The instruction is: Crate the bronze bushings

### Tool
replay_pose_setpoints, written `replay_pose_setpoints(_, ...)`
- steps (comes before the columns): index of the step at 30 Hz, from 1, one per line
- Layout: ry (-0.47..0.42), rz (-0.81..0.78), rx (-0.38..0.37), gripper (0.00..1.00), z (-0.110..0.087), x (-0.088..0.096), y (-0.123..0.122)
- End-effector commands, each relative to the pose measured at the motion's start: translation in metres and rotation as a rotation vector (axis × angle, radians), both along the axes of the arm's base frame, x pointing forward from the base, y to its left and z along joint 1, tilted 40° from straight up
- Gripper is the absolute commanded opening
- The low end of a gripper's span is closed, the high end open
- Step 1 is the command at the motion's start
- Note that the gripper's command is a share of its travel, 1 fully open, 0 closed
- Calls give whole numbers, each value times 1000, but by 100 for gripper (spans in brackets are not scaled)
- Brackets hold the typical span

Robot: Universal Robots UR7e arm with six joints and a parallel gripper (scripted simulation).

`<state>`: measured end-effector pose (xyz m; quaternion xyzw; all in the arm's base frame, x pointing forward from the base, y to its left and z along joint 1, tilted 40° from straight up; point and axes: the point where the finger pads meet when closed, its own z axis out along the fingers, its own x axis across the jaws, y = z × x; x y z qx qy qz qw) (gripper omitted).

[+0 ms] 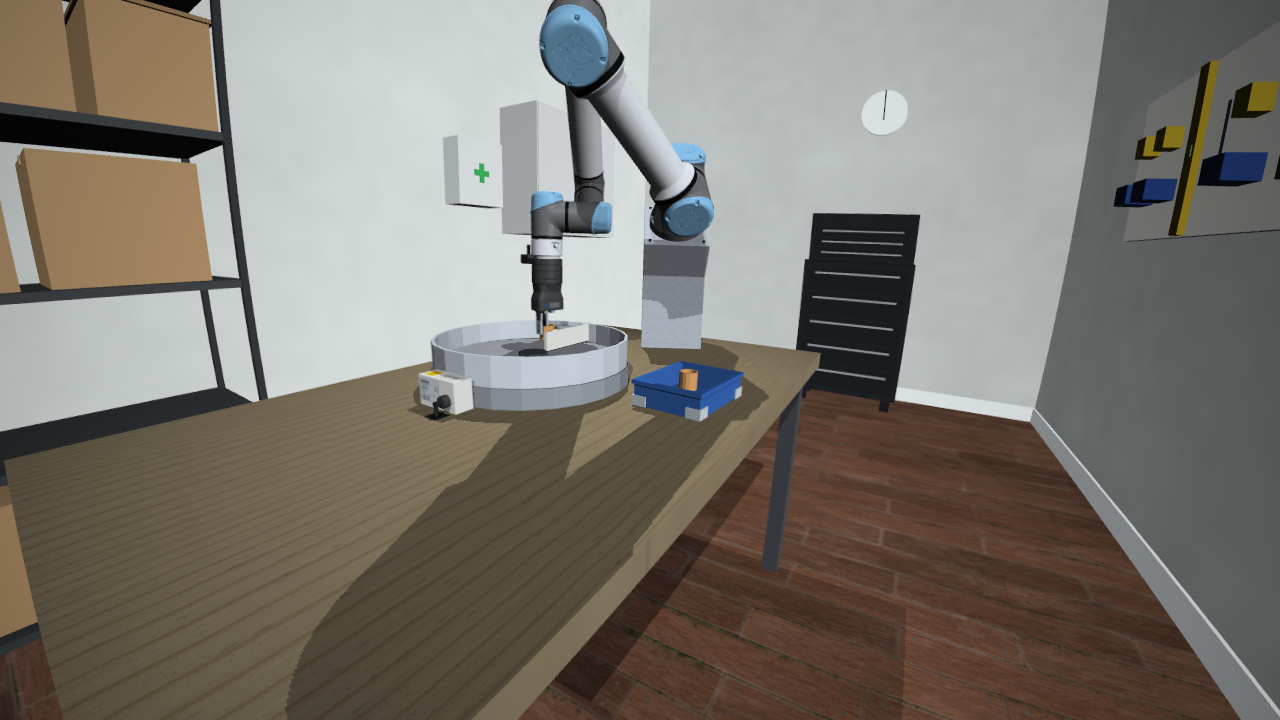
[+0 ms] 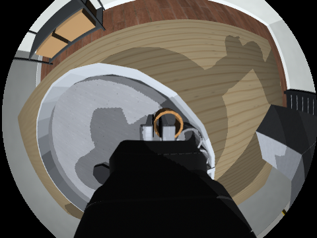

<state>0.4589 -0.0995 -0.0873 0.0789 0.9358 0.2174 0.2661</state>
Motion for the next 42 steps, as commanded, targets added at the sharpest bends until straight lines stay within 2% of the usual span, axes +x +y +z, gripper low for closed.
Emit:
replay_pose_setpoints(1, -1, 0, -1, 0, 0, 0, 0)
replay_pose_setpoints(30, 3, 0, 4, 0, 2, 4, -1)
replay_pose_setpoints(42, 3, 0, 4, 0, 8, 0, -4)
